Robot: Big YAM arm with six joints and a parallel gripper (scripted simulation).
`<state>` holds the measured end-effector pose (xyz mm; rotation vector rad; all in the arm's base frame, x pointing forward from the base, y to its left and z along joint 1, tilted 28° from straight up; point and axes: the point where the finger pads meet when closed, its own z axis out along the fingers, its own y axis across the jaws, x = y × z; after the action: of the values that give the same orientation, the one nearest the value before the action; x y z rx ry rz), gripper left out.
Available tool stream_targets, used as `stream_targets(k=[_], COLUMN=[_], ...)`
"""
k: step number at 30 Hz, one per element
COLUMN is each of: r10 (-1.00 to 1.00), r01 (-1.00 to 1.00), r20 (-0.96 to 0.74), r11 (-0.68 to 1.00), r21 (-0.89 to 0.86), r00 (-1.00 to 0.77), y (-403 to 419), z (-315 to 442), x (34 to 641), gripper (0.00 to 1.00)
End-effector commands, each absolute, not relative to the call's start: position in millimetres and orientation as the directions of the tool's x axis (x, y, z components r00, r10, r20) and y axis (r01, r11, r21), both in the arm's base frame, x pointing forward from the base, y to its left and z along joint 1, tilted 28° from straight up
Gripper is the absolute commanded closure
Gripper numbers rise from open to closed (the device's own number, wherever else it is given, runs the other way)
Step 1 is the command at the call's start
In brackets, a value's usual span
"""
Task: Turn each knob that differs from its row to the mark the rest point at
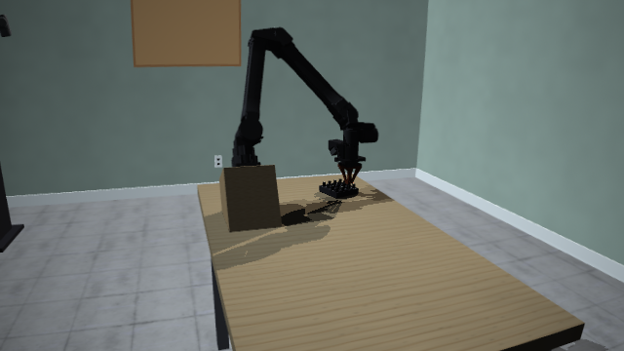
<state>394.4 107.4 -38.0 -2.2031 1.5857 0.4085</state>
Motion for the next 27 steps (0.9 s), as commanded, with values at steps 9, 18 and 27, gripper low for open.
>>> stream_targets(k=[9,18,27], r10=[-0.836,-0.836,-0.836], r01=[-0.951,-0.951,-0.951], r20=[-0.454,-0.454,-0.453], r11=[-0.273,-0.273,-0.273], r21=[-0.143,-0.143,-0.146], r00=[0.308,0.308,0.309], y=[101.1,101.1,100.9], z=[-41.6,-41.7,-39.8], x=[393.7,393.7,395.7], gripper=[0.82,0.82,0.82])
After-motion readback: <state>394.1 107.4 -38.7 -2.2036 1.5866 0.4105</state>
